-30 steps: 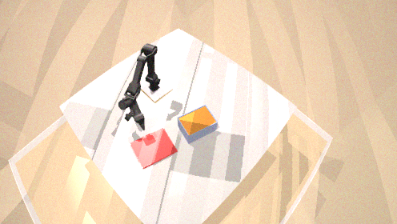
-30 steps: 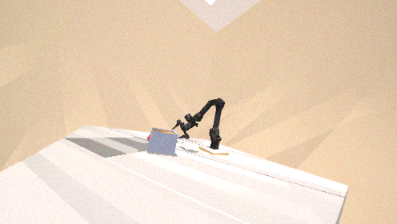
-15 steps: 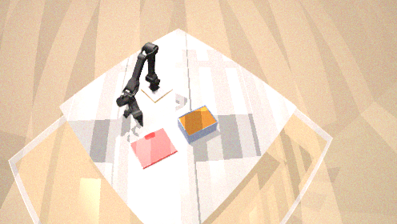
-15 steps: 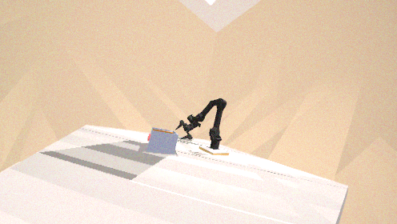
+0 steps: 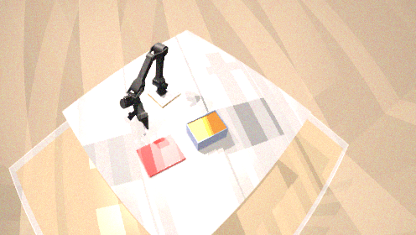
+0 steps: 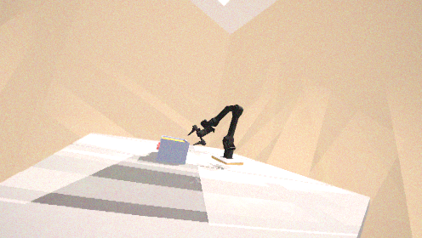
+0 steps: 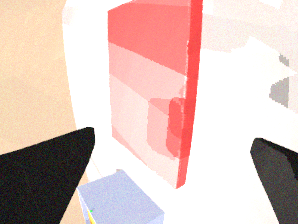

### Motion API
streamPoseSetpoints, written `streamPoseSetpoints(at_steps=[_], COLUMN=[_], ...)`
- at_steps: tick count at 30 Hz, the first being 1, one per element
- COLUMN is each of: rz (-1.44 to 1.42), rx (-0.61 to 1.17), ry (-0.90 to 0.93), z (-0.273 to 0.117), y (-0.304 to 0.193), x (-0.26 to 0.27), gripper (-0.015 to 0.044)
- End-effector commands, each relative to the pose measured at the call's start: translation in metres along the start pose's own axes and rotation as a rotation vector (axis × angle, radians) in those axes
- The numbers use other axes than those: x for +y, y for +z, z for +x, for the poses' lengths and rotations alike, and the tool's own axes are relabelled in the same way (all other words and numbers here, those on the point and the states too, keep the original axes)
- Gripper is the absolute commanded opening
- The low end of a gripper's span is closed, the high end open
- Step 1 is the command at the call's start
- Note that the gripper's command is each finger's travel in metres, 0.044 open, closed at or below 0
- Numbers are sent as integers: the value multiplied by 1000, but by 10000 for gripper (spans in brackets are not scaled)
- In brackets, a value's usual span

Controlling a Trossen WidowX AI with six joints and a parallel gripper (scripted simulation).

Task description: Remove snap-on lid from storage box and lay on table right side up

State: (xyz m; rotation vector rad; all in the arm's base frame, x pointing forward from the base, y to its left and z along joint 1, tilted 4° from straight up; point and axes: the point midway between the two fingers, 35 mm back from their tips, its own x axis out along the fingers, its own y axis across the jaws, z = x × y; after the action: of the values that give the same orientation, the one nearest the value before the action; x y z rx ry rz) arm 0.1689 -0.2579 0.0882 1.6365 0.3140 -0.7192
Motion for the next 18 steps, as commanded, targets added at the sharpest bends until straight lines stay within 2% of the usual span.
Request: streamPoseSetpoints(at_steps=[1, 18], rz=[-10, -11], rx=[-3, -3], ry=[7, 6], z=[-8, -38], y=[0, 0], x=[7, 23], gripper=[440, 440])
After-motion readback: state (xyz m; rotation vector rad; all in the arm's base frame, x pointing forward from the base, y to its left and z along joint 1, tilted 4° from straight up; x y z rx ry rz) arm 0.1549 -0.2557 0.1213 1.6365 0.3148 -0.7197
